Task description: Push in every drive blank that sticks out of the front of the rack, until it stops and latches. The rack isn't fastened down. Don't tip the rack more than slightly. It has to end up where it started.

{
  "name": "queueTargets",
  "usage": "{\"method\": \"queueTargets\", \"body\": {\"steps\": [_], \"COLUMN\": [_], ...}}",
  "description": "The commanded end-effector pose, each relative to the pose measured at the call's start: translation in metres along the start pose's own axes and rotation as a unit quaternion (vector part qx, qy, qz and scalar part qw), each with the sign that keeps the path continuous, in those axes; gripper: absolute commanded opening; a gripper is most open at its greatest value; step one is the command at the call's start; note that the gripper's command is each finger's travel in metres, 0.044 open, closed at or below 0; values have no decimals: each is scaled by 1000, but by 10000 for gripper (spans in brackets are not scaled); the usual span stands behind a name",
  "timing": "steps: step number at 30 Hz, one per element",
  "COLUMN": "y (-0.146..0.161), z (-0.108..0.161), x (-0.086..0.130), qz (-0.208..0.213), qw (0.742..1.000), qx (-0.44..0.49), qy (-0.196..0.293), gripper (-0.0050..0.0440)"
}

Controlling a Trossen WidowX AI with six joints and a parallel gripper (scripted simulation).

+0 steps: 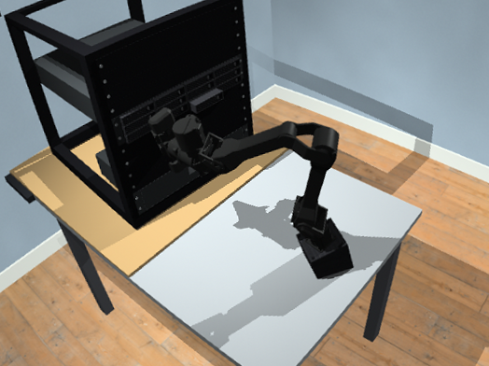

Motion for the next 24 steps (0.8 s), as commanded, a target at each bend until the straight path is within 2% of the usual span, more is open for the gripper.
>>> {"method": "queueTargets", "body": {"steps": [1,16,18,24], "y": [6,6,6,6], "z": [0,1,1,2], "x": [5,13,13,18], "qz": [-8,-8,-8,-8], "qw": [1000,984,984,965], "qx": [11,178,178,263], "qy": [1,0,0,-1], "gripper": [-50,-50,-50,-50]}}
Point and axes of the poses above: the point midway between the two fingers, 35 mm back from their tips, its own x axis back along the fingers, its own y axis across the jaws, z = x × y, the point moved 9 cm from there along x, back along the fingers, and after that the axes turned 11 degrees about -x, right-handed, at the moved point
